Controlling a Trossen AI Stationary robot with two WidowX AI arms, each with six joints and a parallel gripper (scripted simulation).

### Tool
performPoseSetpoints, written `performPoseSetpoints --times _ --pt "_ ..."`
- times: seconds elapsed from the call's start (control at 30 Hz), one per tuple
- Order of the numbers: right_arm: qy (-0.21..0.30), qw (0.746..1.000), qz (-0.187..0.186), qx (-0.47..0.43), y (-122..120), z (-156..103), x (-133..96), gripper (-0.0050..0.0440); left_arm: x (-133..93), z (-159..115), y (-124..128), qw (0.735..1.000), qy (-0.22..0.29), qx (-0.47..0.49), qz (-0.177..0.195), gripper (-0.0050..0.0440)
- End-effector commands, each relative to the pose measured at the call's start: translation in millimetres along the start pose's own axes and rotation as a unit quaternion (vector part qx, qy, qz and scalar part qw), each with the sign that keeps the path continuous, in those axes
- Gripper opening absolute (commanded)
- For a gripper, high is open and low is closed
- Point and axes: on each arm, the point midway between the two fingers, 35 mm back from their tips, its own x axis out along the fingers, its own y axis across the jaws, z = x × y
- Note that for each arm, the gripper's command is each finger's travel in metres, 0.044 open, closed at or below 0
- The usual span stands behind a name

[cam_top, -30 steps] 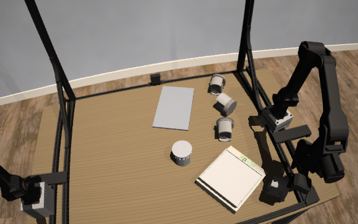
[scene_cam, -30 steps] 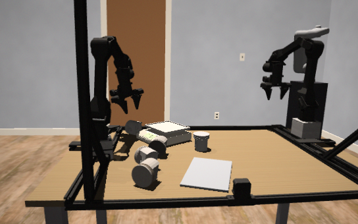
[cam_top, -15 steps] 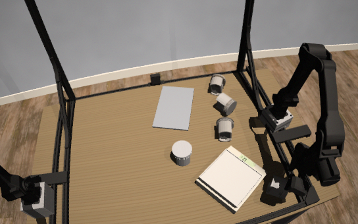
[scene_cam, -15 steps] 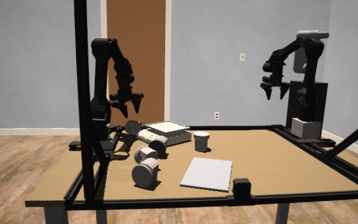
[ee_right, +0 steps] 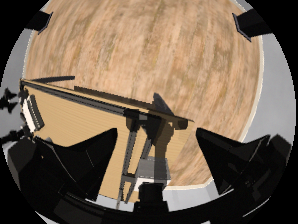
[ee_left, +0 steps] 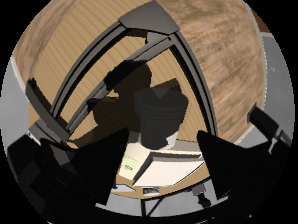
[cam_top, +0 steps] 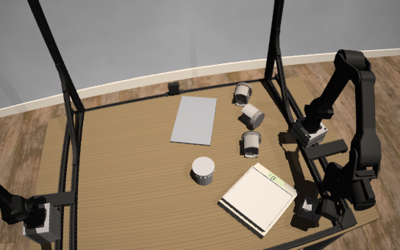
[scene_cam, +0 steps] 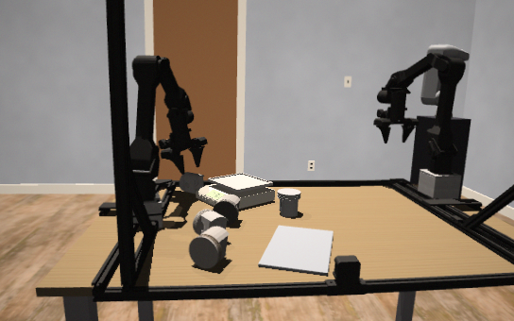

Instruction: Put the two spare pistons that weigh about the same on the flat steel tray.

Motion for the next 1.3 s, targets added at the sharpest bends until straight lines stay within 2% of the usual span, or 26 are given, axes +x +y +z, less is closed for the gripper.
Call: performPoseSetpoints --times 0.0,1.13,1.17,1.27 --pt "0.000 1.000 0.001 -0.001 0.3 -0.1 0.0 0.0440 8.4 -1.9 4.1 1.000 0.007 -0.003 0.008 0.0378" --pt "0.000 1.000 0.001 -0.001 0.3 -0.1 0.0 0.0440 58.2 -2.9 5.1 1.000 0.007 -0.003 0.009 0.0378" --pt "0.000 1.000 0.001 -0.001 0.3 -0.1 0.0 0.0440 58.2 -2.9 5.1 1.000 0.007 -0.003 0.009 0.0158" --pt "0.000 1.000 0.001 -0.001 0.3 -0.1 0.0 0.0440 58.2 -2.9 5.1 1.000 0.007 -0.003 0.009 0.0158"
